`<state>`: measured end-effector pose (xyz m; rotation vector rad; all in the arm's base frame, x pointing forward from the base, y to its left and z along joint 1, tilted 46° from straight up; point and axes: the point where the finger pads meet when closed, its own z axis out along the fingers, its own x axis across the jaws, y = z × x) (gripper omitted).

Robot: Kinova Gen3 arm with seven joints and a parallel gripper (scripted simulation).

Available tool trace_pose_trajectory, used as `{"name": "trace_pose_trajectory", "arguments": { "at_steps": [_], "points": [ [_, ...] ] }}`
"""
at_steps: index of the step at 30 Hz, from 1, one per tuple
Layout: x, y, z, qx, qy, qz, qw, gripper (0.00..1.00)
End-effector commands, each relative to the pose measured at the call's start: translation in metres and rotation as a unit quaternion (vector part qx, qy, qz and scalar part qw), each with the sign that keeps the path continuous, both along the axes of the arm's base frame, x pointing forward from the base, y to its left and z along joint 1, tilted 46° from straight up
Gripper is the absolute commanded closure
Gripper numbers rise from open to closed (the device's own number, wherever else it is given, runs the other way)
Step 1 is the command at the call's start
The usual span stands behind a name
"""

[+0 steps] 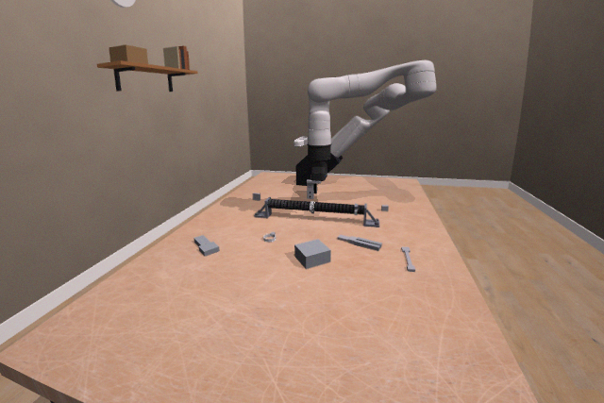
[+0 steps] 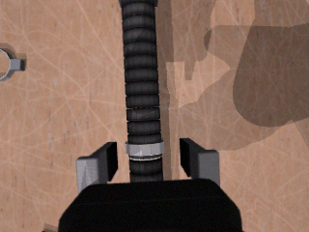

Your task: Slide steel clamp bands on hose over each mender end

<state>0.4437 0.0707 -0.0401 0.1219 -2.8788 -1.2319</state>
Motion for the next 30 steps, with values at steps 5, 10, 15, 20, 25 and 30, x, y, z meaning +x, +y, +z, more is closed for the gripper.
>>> {"name": "trace_pose_trajectory", "arguments": {
  "at_steps": [5, 10, 15, 20, 25, 30],
  "points": [
    [0.001, -0.001, 0.001, 0.0, -0.001, -0.001, 1.0, 0.0],
    [0.001, 0.001, 0.003, 0.0, -0.001, -0.001, 1.0, 0.0],
    [0.0, 0.008, 0.012, 0.0, -0.001, -0.001, 1.0, 0.0],
    [-0.001, 0.022, 0.029, 0.0, -0.001, -0.001, 1.0, 0.0],
    [-0.002, 0.045, 0.058, 0.0, -0.001, -0.001, 1.0, 0.0],
    [-0.004, 0.068, 0.087, 0.0, -0.001, -0.001, 1.0, 0.0]
  ]
}}
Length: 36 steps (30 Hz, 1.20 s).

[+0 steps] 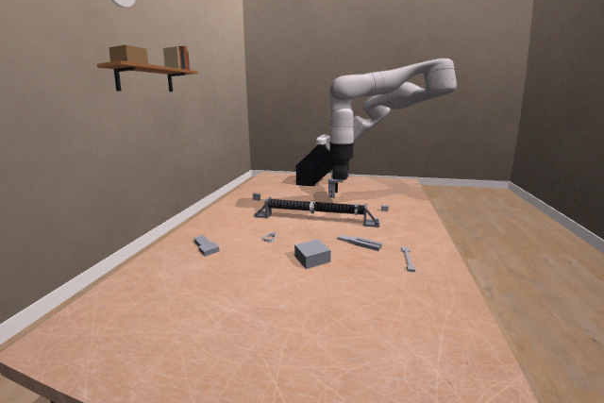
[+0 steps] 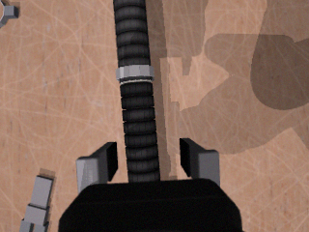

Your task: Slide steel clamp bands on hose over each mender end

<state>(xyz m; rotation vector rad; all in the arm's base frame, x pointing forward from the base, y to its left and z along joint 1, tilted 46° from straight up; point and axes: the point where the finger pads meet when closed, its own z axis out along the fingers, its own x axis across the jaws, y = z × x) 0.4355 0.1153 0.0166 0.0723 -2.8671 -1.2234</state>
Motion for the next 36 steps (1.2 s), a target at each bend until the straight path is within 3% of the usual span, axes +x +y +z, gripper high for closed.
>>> {"name": "trace_pose_trajectory", "arguments": {
  "at_steps": [1, 13, 36],
  "points": [
    [0.004, 0.028, 0.035, 0.001, -0.014, 0.01, 1.0, 0.0],
    [0.002, 0.049, 0.061, 0.001, -0.014, 0.01, 1.0, 0.0],
    [0.002, 0.049, 0.062, 0.001, -0.014, 0.01, 1.0, 0.0]
  ]
}}
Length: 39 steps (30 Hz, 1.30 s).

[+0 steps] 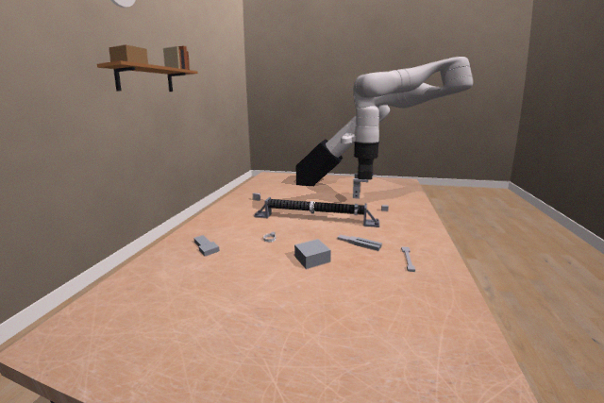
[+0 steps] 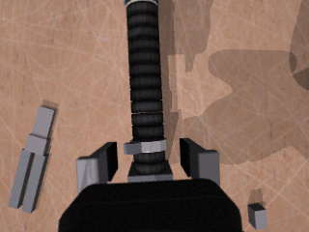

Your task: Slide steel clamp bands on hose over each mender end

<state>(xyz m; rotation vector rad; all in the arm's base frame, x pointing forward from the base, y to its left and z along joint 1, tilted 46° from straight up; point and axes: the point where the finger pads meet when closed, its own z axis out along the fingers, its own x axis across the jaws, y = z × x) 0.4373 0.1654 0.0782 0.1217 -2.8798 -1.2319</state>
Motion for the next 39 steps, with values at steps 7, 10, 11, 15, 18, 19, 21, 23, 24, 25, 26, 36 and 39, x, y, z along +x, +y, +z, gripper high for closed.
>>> {"name": "trace_pose_trajectory", "arguments": {
  "at_steps": [7, 10, 11, 15, 18, 19, 21, 23, 24, 25, 26, 36, 39],
  "points": [
    [0.001, -0.001, 0.001, 0.0, -0.001, -0.001, 1.0, 0.0],
    [0.001, -0.001, 0.001, 0.0, -0.001, -0.001, 1.0, 0.0],
    [0.001, -0.001, 0.001, 0.0, -0.001, -0.001, 1.0, 0.0],
    [0.001, -0.001, 0.001, 0.0, -0.001, -0.001, 1.0, 0.0],
    [0.001, -0.001, 0.001, 0.0, -0.001, -0.001, 1.0, 0.0],
    [0.001, -0.001, 0.001, 0.0, -0.001, -0.001, 1.0, 0.0],
    [0.001, -0.001, 0.001, 0.0, -0.001, -0.001, 1.0, 0.0],
    [0.001, -0.001, 0.001, 0.0, -0.001, -0.001, 1.0, 0.0],
    [0.001, -0.001, 0.001, 0.0, -0.001, -0.001, 1.0, 0.0],
    [0.001, -0.001, 0.001, 0.0, -0.001, -0.001, 1.0, 0.0],
    [0.001, -0.001, 0.001, 0.0, -0.001, -0.001, 1.0, 0.0],
    [0.0, 0.007, -0.007, 0.0, -0.001, -0.001, 1.0, 0.0],
    [0.0, 0.012, -0.012, 0.0, -0.001, -0.001, 1.0, 0.0]
  ]
}}
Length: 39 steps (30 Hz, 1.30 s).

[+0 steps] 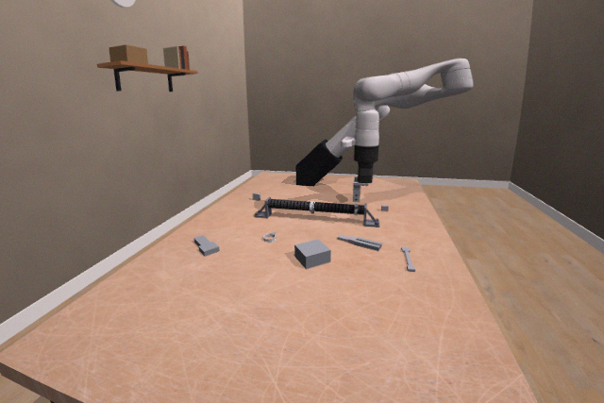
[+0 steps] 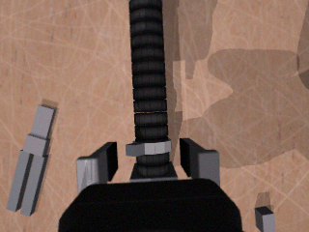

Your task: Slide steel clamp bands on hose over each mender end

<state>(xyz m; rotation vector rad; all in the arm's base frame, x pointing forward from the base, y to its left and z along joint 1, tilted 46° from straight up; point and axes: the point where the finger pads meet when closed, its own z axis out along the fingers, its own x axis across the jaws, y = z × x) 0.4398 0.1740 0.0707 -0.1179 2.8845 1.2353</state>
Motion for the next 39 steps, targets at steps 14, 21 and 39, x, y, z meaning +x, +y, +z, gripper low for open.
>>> {"name": "trace_pose_trajectory", "arguments": {
  "at_steps": [14, 21, 39],
  "points": [
    [-0.002, 0.004, -0.005, -0.001, 0.003, 0.002, 1.0, 0.0],
    [-0.003, 0.021, -0.021, -0.001, 0.003, 0.002, 1.0, 0.0],
    [-0.004, 0.035, -0.035, -0.001, 0.003, 0.002, 1.0, 0.0]
  ]
}}
